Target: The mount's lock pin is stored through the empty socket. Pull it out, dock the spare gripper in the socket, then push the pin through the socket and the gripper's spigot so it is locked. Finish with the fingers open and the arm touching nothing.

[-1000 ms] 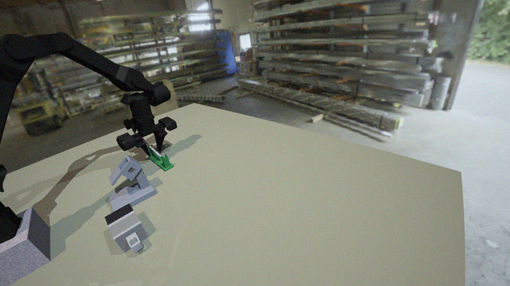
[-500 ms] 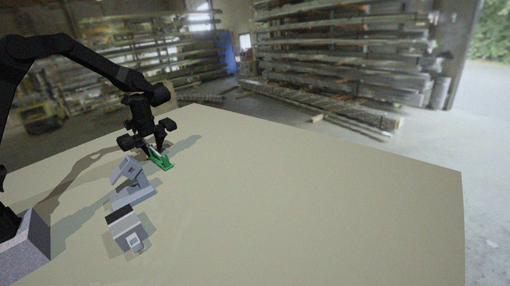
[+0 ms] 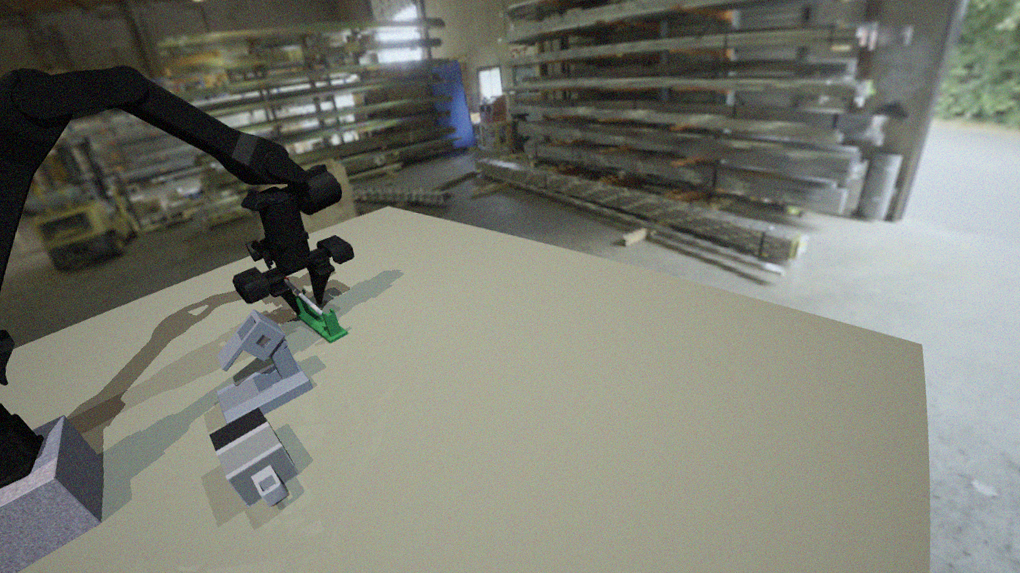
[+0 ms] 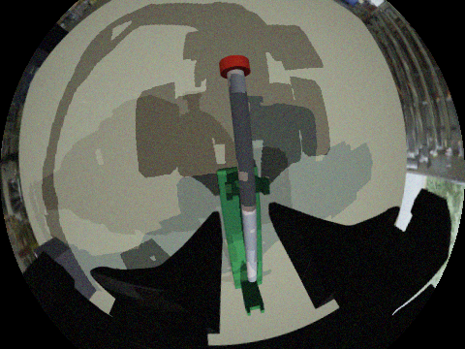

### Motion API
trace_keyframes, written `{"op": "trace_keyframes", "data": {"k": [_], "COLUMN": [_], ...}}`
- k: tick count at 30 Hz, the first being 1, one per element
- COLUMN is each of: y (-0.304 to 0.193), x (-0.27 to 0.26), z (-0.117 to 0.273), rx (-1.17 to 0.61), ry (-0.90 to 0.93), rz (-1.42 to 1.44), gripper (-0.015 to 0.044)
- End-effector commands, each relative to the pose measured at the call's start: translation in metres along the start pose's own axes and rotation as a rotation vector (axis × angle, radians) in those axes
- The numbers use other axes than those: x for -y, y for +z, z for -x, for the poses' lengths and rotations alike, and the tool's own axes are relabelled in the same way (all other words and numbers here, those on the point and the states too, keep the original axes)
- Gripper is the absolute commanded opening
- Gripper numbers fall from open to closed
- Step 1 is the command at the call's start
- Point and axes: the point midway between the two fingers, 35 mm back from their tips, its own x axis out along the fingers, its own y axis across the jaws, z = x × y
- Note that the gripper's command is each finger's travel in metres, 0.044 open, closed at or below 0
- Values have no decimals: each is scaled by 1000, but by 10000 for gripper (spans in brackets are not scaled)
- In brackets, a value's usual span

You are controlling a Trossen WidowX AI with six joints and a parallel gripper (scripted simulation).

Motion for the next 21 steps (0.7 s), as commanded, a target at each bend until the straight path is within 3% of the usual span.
{"op": "trace_keyframes", "data": {"k": [1, 7, 21], "y": [-1, -1, 1], "x": [0, 0, 0], "z": [-2, -2, 6], "rx": [-4, -4, -2], "ry": [3, 3, 1], "rz": [3, 3, 1], "gripper": [154, 0, 0]}}
